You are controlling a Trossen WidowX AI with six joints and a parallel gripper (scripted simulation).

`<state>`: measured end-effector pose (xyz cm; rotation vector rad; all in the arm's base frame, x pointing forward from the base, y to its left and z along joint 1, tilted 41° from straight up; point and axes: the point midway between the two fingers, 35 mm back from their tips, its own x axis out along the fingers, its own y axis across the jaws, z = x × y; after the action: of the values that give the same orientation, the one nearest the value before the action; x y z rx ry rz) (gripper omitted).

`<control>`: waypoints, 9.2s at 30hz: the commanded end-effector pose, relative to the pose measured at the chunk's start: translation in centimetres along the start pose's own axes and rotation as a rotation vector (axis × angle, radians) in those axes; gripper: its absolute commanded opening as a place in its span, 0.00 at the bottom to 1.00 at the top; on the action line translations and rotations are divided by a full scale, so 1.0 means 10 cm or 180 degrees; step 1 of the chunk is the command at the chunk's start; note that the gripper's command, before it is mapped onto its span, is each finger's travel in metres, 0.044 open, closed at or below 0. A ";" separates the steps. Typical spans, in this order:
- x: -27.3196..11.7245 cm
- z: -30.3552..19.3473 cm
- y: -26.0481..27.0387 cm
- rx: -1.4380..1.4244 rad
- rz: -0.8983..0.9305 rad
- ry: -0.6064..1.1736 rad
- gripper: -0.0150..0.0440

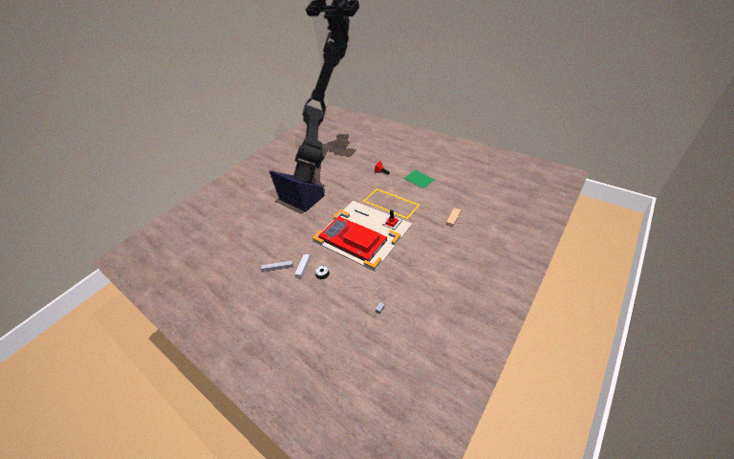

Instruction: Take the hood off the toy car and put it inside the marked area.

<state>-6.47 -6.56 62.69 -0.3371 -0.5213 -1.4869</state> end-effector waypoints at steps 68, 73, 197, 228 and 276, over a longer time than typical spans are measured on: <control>-2.79 -6.18 3.26 -0.0878 0.6053 0.6846 1.00; -2.83 -6.19 3.26 -0.0877 0.6053 0.6845 1.00; -3.32 -6.33 3.26 -0.0899 0.6071 0.6829 0.25; -2.84 -6.17 3.25 -0.0909 0.6064 0.6831 0.25; -3.45 -4.02 3.23 -0.0871 0.6081 0.6867 0.25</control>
<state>30.52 4.07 13.84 0.5604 1.4461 0.5387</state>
